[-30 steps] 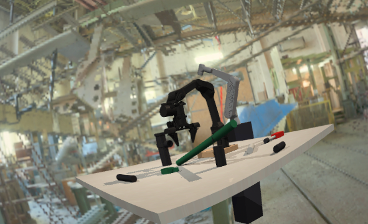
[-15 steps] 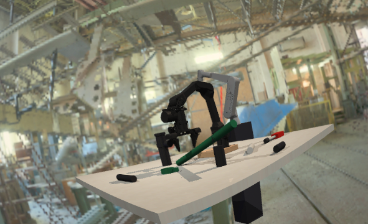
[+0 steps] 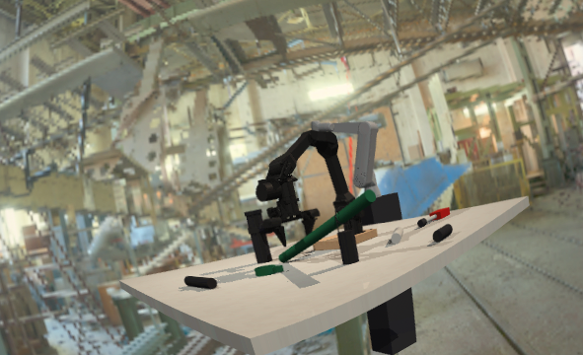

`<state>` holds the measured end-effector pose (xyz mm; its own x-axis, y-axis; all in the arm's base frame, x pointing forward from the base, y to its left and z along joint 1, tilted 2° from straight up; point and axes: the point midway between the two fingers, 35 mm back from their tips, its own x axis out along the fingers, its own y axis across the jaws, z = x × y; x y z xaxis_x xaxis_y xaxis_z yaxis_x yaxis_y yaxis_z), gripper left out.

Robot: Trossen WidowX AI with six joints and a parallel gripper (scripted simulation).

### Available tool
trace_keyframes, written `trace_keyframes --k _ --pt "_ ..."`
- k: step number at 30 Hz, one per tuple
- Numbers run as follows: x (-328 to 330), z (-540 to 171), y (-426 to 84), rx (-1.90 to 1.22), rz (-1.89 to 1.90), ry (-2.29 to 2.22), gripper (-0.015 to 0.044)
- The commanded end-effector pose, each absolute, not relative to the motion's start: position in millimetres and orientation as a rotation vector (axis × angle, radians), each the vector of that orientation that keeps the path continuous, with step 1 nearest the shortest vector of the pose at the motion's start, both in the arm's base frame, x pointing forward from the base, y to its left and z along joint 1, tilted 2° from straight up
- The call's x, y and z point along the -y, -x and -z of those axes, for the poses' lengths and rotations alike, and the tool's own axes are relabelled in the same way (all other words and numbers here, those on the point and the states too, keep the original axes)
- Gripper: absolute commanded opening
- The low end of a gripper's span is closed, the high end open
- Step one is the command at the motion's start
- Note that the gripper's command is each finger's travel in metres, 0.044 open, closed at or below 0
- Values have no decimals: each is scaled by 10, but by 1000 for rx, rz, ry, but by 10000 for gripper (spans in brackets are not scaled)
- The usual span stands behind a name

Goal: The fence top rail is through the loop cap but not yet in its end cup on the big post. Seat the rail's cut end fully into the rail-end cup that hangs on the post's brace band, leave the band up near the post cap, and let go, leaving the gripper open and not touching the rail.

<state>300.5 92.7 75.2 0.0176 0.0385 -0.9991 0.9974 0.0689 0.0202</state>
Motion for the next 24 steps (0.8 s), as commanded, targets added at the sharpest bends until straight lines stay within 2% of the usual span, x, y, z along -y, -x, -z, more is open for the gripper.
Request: trace_keyframes --k 1,22,24 --pt "-921 -653 -2994 -1253 1139 -1192 440" --pt "-925 -356 -2979 -1253 1139 -1192 440" --pt "-926 -356 -2980 -1253 1139 -1192 387"
